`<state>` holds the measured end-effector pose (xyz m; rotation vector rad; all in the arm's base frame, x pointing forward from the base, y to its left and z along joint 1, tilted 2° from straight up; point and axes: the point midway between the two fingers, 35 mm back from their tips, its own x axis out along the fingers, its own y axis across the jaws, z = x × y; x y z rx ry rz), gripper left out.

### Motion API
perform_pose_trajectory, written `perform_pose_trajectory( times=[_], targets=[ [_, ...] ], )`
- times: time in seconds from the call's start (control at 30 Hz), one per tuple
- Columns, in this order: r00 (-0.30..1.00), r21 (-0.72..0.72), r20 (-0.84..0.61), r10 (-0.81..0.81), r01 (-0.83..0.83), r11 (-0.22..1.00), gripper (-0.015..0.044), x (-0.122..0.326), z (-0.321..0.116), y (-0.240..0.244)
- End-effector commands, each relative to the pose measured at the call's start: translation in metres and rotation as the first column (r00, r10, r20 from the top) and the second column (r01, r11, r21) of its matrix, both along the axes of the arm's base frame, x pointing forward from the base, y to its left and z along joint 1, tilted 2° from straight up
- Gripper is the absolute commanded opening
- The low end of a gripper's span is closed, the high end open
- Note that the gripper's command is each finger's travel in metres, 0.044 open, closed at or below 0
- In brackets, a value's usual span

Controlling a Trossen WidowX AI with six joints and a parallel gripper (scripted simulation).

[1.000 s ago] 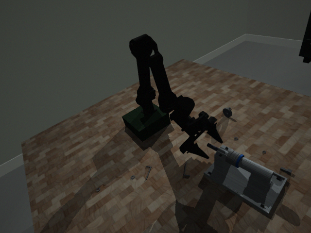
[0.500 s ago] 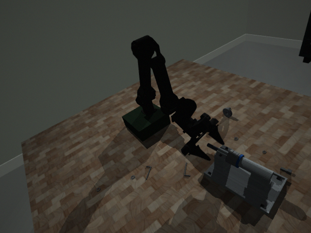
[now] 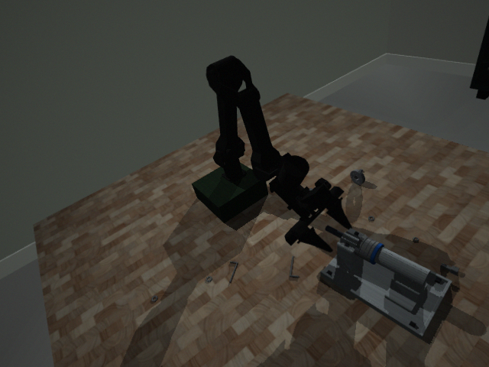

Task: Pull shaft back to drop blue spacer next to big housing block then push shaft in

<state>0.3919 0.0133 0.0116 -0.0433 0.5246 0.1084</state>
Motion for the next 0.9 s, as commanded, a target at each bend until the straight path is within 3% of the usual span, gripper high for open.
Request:
perform_pose_trajectory(
  times=[0.0,0.33,0.57,0.87],
  targets=[
    [1.000,0.000,0.000,0.000,0.000,1.000,0.0309,0.0000,0.0000,0.0001],
    [1.000,0.000,0.000,0.000,0.000,1.000,0.0046,0.0000,0.0000,0.0001],
    [1.000,0.000,0.000,0.000,0.000,1.000,0.0000,0.0000,0.0000,0.0001],
    [1.000,0.001,0.000,-0.003,0.003,1.000,0.0000,-0.0056,-0.0002,-0.0005]
  ],
)
